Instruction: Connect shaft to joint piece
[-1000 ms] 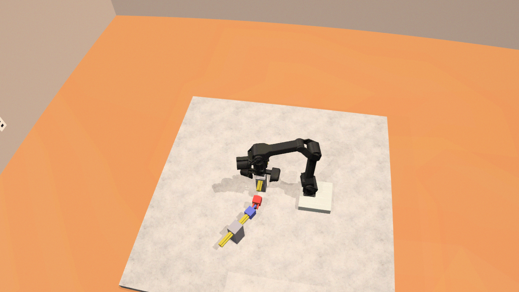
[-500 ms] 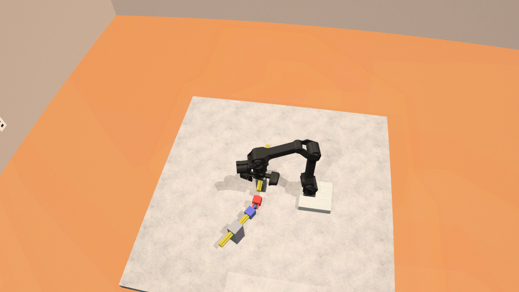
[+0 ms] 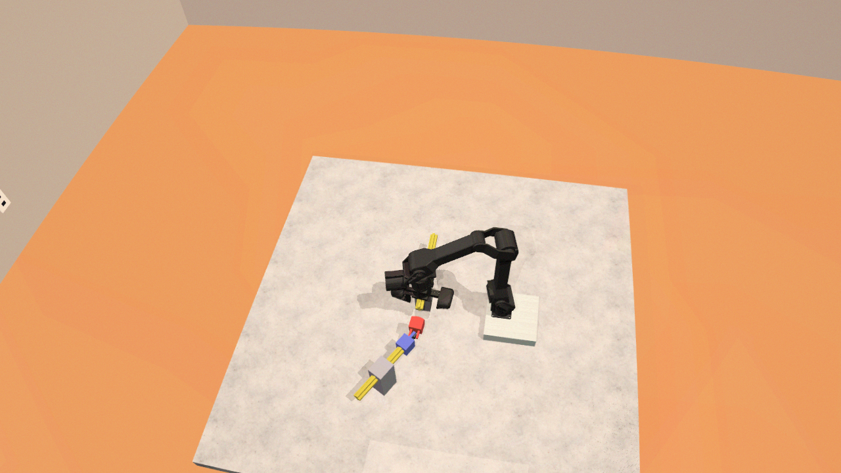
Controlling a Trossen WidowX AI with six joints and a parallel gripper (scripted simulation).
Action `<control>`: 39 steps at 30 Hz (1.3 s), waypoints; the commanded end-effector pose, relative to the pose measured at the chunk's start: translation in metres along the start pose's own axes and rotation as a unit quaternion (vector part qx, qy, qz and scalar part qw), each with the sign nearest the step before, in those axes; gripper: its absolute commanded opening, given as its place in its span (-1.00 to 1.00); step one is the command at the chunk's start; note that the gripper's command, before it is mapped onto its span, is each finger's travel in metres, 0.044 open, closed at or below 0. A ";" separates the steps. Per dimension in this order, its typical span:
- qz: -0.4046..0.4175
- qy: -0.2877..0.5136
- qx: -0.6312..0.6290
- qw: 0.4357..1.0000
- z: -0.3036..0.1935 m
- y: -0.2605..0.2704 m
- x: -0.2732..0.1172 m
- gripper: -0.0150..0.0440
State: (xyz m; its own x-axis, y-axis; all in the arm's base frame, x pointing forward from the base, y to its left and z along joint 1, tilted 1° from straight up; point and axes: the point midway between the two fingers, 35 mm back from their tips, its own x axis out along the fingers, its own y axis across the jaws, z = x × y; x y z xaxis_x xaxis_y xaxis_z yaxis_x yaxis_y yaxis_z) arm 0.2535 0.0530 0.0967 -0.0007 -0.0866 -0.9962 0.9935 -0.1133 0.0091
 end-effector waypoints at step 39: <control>0.000 0.001 0.001 1.000 -0.069 0.000 0.025 0.82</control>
State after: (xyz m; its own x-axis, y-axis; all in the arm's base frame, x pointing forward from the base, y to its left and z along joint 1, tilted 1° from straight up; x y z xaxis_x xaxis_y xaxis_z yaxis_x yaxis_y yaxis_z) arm 0.2620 0.1190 0.0694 0.0074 -0.0855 -0.9963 0.9934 -0.1135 0.0172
